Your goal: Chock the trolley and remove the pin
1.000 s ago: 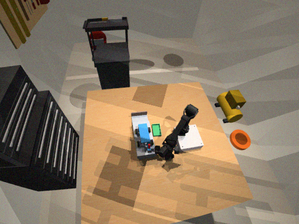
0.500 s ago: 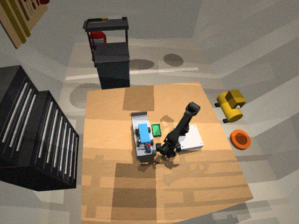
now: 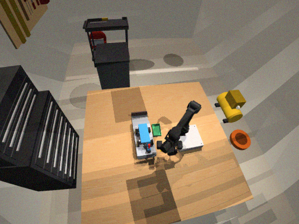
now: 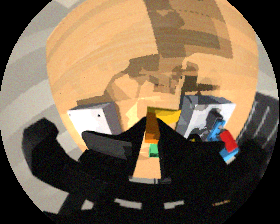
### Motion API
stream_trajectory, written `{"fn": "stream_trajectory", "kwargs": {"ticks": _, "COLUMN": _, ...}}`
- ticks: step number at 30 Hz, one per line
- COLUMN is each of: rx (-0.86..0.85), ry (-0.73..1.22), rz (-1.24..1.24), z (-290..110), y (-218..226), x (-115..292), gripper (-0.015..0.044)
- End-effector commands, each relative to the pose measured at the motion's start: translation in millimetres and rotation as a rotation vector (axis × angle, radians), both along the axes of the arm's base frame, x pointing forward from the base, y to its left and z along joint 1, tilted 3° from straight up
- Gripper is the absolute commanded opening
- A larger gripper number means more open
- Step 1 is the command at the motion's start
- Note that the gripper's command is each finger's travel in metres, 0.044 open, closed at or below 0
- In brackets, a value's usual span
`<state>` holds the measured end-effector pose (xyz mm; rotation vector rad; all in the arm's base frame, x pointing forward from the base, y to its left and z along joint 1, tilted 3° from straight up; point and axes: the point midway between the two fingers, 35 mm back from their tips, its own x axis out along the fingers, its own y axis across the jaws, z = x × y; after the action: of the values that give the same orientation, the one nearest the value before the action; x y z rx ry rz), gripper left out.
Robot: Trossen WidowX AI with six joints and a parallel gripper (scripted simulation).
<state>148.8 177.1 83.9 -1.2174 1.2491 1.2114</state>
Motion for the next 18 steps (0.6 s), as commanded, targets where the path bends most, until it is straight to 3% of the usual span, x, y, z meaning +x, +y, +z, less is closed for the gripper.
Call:
{"fn": "stream_trajectory", "kwargs": {"ticks": 1, "rx": 0.006, "ry": -0.010, "rz": -0.003, "z": 14.4, "y": 1.0, "x": 1.5, "gripper": 0.0000}}
{"fn": "stream_trajectory", "kwargs": {"ticks": 18, "rx": 0.007, "ry": -0.011, "rz": -0.003, "z": 57.6, "y": 4.1, "x": 6.1, "gripper": 0.0000}}
